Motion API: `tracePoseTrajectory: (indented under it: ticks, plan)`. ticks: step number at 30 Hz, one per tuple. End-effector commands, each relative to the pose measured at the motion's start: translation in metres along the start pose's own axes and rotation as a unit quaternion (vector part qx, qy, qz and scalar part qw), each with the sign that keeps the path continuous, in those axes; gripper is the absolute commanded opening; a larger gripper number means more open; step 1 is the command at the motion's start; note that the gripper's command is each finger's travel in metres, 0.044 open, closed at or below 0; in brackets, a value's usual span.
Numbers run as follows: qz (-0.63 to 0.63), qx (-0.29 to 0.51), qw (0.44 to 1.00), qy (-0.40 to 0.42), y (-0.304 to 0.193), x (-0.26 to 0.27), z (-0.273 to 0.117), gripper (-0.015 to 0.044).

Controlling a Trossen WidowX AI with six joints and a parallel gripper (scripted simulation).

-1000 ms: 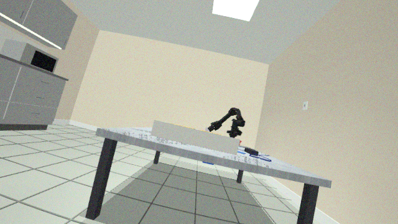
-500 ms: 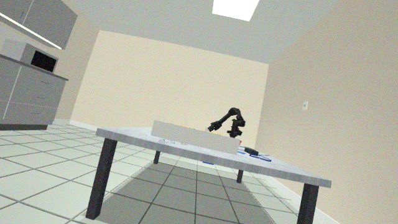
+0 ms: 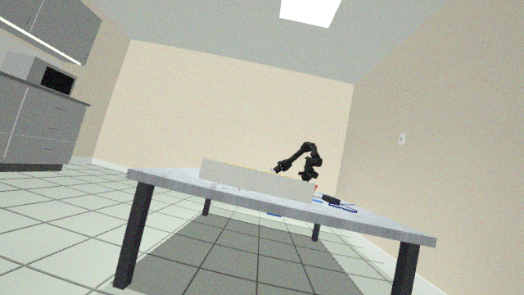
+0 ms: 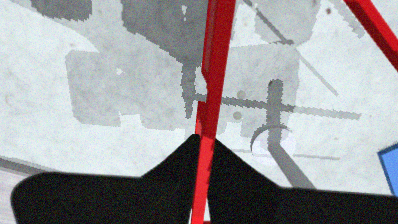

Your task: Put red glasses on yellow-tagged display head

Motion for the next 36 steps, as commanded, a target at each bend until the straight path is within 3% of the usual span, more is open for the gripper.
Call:
tracePoseTrajectory:
  ticks: [1,13,20,36]
  plan:
    - [-0.001,-0.002,1.000,0.000,-0.002,-0.001,-0.005,0.0000]
    - [0.000,-0.001,1.000,0.000,-0.007,-0.001,-0.059,0.0000]
    - [0.019,-0.001,1.000,0.000,-0.007,-0.001,-0.059,0.0000]
    - [0.218,0.000,0.976,0.000,-0.009,-0.003,-0.053,0.0000]
Point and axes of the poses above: the point midway between the two fingers, 35 mm back from their tips, its own z axis out along the fingers, its own x axis across the jaws, y = z × x, the point moved 2 cm from there along -z, back along the fingers, and after that the axes turned 2 degrees about z, right-handed, at the moved point
